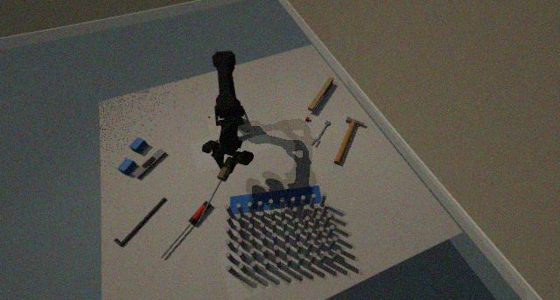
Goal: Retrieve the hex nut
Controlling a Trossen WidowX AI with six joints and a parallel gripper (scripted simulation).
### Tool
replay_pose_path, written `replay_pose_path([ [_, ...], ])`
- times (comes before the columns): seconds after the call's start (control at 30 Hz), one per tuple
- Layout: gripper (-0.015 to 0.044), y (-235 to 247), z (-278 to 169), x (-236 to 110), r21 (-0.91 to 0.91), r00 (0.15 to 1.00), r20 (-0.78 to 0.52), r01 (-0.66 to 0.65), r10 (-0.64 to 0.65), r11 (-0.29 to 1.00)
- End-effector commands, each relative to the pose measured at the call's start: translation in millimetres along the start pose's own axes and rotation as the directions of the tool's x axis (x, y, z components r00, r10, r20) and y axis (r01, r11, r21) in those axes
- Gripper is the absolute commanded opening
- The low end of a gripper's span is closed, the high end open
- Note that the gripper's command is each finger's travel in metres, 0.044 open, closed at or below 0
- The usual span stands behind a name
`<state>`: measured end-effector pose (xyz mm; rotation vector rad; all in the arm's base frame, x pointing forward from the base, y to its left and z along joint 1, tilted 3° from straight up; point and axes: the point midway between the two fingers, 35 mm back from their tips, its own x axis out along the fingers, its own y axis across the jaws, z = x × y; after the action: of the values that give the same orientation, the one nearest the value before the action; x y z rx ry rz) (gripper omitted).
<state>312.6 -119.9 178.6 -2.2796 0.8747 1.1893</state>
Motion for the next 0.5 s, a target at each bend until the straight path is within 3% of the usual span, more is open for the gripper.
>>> replay_pose_path([
  [0.0,0.0,17,-16,3,0.016,1.0,-0.014,-0.01,0.01,1.0],
  [0.47,0.0,83,-49,11,0.067,0.997,-0.037,-0.061,0.063,0.996],
])
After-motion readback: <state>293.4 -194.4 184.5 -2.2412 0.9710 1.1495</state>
